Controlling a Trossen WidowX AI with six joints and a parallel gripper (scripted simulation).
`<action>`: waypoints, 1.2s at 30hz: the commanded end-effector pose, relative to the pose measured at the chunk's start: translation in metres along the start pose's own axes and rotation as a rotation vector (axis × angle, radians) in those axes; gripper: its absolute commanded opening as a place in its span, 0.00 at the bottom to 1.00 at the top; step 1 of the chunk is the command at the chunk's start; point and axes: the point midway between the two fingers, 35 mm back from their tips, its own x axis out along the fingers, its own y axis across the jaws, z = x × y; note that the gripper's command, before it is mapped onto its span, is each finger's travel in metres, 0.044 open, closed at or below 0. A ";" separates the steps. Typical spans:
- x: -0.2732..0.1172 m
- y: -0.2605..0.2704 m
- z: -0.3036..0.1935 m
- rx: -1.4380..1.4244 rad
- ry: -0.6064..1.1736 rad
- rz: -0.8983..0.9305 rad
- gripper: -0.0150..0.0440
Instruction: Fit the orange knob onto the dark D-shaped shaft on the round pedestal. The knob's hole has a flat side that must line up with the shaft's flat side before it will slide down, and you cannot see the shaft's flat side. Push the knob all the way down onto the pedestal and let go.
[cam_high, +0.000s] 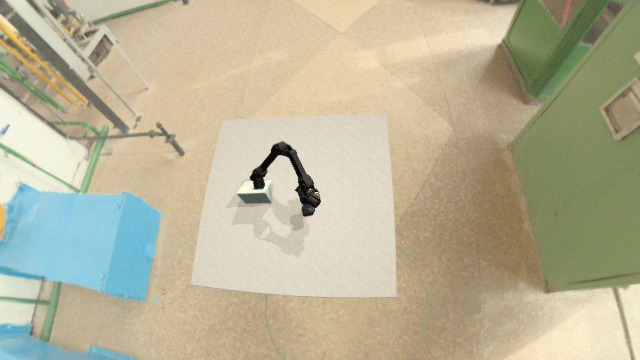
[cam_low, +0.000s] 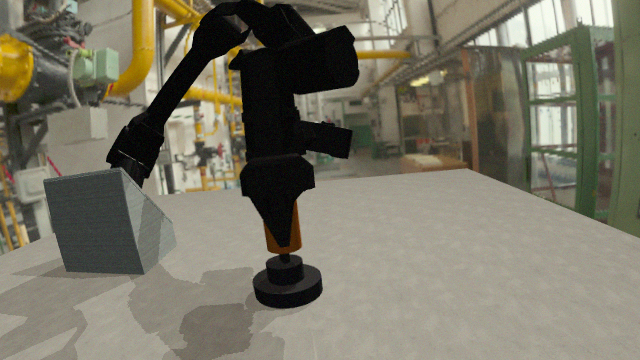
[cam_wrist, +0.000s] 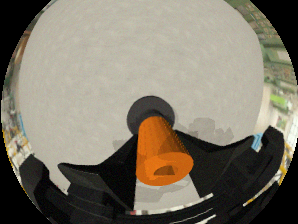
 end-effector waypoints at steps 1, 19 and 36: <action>0.001 -0.001 -0.001 0.005 -0.005 0.001 0.25; -0.006 0.002 -0.006 -0.204 -0.004 0.001 0.25; -0.005 0.001 0.000 -0.204 -0.005 0.001 0.25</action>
